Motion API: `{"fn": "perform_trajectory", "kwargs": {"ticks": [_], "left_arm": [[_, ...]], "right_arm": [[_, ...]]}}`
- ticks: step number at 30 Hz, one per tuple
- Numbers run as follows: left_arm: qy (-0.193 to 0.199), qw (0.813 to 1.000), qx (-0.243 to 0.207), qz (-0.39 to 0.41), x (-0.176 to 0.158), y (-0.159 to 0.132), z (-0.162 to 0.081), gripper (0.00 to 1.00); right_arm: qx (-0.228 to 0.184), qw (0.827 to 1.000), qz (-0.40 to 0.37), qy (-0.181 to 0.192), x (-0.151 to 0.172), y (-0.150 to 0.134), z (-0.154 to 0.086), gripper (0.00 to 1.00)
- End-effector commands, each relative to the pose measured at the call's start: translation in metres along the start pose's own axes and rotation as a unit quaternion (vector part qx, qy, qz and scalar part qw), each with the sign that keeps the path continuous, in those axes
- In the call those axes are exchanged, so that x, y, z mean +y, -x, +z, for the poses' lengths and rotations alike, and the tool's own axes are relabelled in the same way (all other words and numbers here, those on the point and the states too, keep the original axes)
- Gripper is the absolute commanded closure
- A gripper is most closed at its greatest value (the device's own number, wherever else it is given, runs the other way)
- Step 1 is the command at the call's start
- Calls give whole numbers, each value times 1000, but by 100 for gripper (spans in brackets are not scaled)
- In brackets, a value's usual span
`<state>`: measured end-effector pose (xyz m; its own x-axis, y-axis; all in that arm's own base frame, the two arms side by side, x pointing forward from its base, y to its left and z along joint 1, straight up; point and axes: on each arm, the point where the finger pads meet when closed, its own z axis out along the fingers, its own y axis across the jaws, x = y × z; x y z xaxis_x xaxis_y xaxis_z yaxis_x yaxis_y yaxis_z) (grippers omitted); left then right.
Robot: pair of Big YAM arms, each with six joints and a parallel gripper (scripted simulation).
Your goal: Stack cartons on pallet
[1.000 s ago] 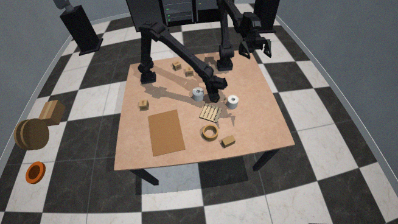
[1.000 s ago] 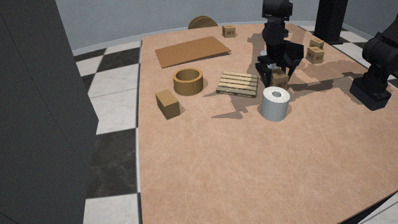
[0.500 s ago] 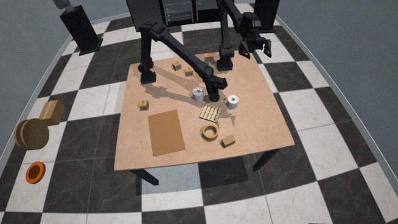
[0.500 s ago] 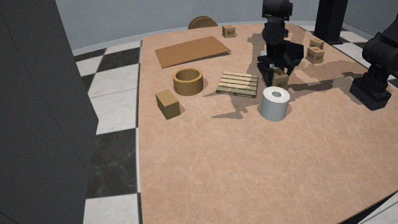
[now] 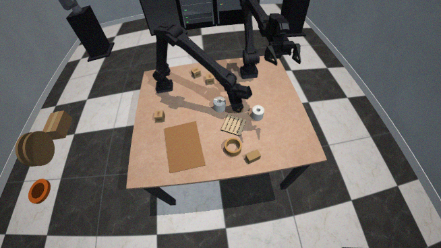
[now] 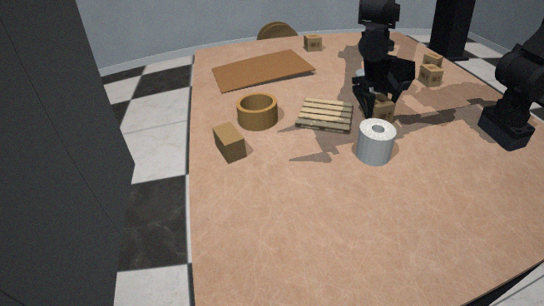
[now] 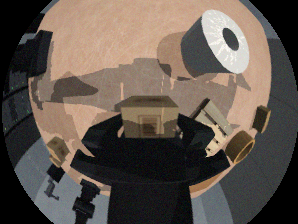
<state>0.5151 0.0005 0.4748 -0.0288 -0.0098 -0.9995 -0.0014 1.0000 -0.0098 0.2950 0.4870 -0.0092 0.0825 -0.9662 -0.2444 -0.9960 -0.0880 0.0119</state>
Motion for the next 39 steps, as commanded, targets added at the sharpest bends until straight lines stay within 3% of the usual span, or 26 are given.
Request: {"fn": "perform_trajectory", "kwargs": {"ticks": [1, 5, 11, 18, 23, 30, 39], "left_arm": [[-1, 1000, -20, 5, -1, 24, 2, 0], [-1, 1000, -20, 5, -1, 24, 2, 0], [-1, 1000, -20, 5, -1, 24, 2, 0], [-1, 1000, -20, 5, -1, 24, 2, 0], [-1, 1000, -20, 5, -1, 24, 2, 0], [-1, 1000, -20, 5, -1, 24, 2, 0], [-1, 1000, -20, 5, -1, 24, 2, 0]], "right_arm": [[-20, 1000, 2, -16, -2, 9, -21, 95], [-25, 999, 1, -20, -8, 23, -40, 50], [-25, 999, 1, -20, -6, 30, -77, 50], [-11, 1000, 2, -8, 9, 19, -91, 50], [-9, 1000, 0, -7, 32, 21, -174, 50], [-2, 1000, 1, -1, 62, 12, -261, 50], [7, 1000, 3, 6, 69, 9, -283, 50]]}}
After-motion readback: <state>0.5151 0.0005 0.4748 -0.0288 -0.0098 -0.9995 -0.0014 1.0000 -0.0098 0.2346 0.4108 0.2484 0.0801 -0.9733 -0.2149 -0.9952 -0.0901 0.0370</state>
